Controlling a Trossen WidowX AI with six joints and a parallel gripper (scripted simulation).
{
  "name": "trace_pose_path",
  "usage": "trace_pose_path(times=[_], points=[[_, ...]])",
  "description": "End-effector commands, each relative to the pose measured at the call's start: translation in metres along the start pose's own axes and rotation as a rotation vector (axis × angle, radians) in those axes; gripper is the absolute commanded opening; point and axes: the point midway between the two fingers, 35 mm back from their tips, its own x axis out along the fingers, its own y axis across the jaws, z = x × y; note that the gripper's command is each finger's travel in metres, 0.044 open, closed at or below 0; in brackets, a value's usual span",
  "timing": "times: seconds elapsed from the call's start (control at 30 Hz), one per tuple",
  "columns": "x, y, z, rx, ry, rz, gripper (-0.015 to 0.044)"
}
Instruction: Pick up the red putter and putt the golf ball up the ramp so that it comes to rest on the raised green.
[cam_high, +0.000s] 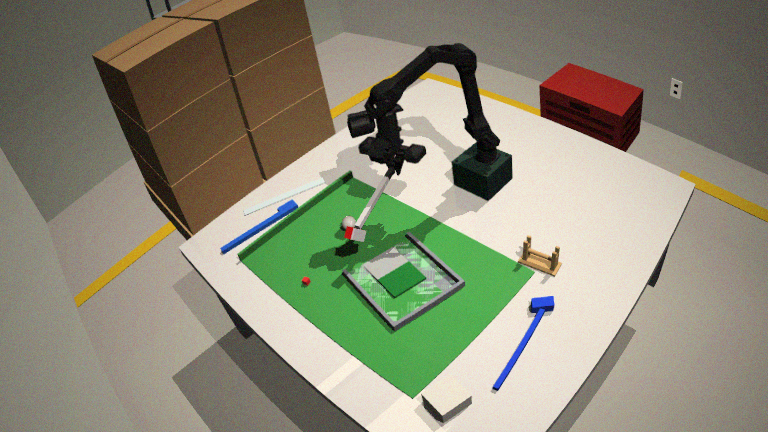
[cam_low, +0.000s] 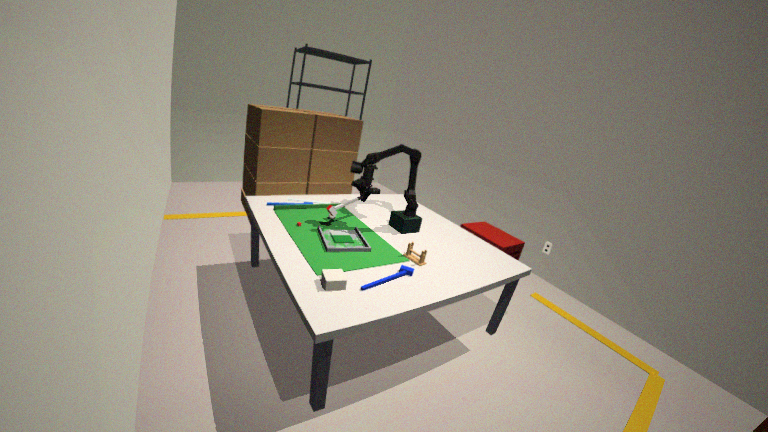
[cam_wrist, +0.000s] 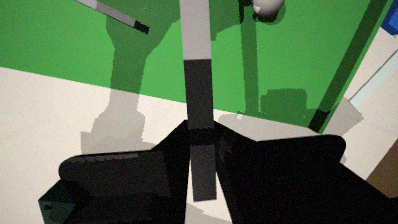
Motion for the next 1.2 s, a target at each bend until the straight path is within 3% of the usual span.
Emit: trace_pose_path(times=[0.0, 0.53, 1.17], points=[[-0.004, -0.017, -0.014, 0.099, 0.009, -0.012, 0.0], [-0.014, -0.067, -0.083, 0.468, 0.054, -0.041, 0.0], [0.027, -0.068, -0.086, 0.472, 0.055, -0.041, 0.0]])
